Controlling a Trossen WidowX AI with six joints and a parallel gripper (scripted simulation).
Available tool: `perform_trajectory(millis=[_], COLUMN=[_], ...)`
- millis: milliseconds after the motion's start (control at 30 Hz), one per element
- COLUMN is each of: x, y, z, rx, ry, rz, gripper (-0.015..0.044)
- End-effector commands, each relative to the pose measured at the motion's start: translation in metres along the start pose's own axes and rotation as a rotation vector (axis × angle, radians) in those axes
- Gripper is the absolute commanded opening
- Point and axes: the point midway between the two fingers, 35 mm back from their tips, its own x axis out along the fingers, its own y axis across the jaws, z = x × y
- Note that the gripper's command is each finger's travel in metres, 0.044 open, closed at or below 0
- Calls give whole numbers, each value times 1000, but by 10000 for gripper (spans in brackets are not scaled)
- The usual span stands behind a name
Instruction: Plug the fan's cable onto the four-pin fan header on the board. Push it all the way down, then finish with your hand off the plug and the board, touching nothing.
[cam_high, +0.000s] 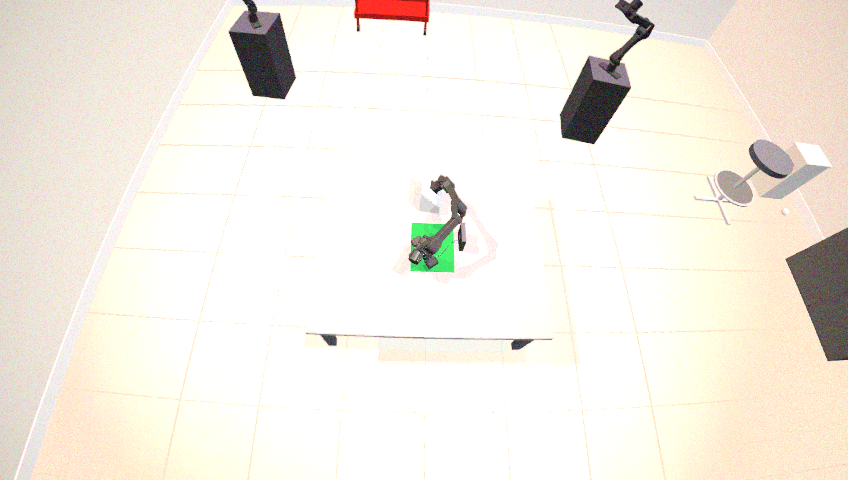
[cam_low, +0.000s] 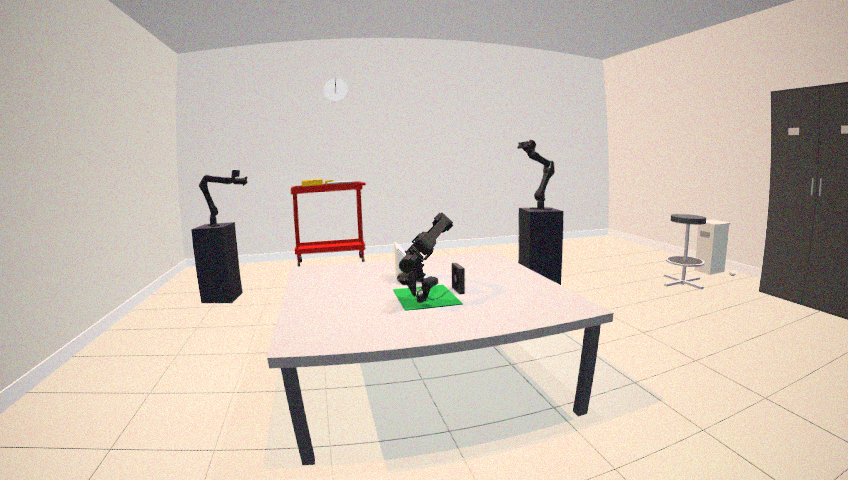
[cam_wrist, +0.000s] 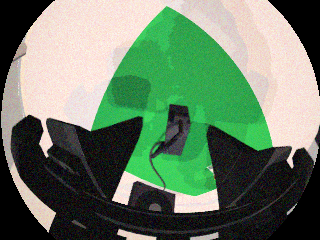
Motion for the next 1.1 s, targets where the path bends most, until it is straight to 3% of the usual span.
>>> perform_trajectory(millis=[0, 167, 433, 1067], x=[-1, -1, -1, -59], y=[0, 0, 0, 0], z=[0, 0, 0, -8], rx=[-1, -1, -1, 8], ry=[-1, -1, -1, -2], rz=[1, 1, 1, 2], gripper=[204, 72, 0, 0])
